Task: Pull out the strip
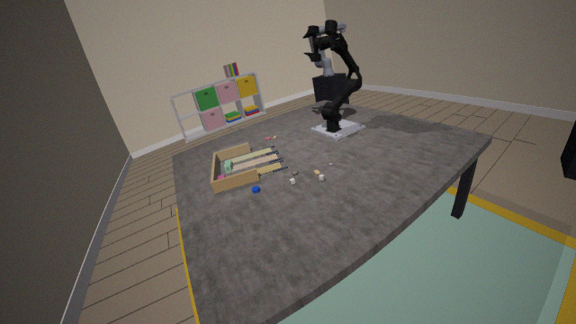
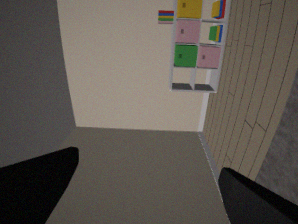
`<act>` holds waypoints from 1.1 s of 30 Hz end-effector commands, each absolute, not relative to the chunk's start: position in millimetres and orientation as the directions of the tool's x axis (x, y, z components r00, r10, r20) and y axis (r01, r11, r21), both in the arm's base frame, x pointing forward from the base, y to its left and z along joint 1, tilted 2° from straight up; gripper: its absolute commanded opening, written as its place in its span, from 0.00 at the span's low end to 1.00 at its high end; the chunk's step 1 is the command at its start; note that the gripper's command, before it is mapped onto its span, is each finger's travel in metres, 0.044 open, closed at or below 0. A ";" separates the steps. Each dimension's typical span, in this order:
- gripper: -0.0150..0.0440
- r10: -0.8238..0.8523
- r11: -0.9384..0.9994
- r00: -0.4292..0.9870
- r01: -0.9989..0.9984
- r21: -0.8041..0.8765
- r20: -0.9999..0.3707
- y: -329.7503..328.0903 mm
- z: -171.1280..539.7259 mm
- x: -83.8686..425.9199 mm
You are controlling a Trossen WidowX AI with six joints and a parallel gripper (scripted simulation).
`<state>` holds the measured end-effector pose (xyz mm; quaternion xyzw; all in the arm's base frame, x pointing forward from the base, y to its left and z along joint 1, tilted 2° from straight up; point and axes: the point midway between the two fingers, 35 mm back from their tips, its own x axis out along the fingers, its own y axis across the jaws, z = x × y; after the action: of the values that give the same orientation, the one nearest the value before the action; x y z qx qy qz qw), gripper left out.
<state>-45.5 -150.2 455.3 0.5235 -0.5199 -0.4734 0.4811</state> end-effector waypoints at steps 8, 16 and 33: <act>0.93 -0.956 0.137 0.292 0.358 0.924 0.028 -145.1 444.5 66.7; 0.93 -0.799 0.435 0.593 0.687 0.582 -0.104 -132.5 388.1 186.3; 0.93 -0.187 0.971 0.794 0.239 0.014 -0.578 -79.0 200.1 307.1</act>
<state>301.5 -87.3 220.3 0.0665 0.2738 -0.1639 0.9454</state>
